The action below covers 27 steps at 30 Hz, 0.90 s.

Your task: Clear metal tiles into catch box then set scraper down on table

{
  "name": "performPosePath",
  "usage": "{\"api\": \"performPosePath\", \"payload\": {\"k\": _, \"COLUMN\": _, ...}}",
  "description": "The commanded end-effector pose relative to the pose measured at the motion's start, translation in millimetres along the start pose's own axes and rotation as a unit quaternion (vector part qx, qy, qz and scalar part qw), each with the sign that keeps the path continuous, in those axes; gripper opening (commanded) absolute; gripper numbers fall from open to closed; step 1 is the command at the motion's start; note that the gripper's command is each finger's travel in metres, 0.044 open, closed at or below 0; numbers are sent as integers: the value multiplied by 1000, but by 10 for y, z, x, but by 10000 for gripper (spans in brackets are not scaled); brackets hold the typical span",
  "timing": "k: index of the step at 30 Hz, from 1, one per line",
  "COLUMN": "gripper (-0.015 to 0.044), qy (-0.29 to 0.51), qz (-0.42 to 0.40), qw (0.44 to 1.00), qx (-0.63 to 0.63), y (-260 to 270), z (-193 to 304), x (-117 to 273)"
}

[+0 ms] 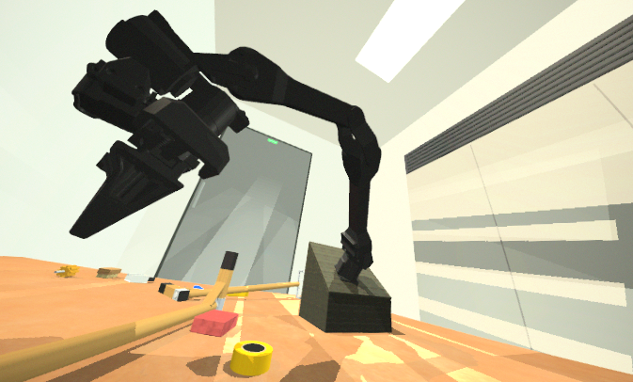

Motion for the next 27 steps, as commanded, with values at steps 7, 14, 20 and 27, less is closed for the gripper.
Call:
{"api": "performPosePath", "payload": {"k": 7, "gripper": 0, "qy": 0, "qz": 2, "qw": 1000, "qx": -4, "y": -27, "z": 47, "x": -257}}
{"api": "performPosePath", "payload": {"k": 14, "gripper": 0, "qy": 0, "qz": 1, "qw": 1000, "qx": -4, "y": -26, "z": 91, "x": -433}}
{"api": "performPosePath", "payload": {"k": 20, "gripper": 0, "qy": -1, "qz": 0, "qw": 1000, "qx": -4, "y": -23, "z": 137, "x": -581}}
{"api": "performPosePath", "payload": {"k": 27, "gripper": 0, "qy": -2, "qz": -1, "qw": 1000, "qx": -5, "y": -15, "z": 199, "x": -750}}
Point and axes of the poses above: the point midway between the two fingers, 35 mm back from their tips, its own x axis back along the fingers, its own y axis across the jaws, z = x × y, the point moved 2 cm from there along x, back along the fingers, and after that the axes turned 9 degrees about -x, right-handed, at the moved point
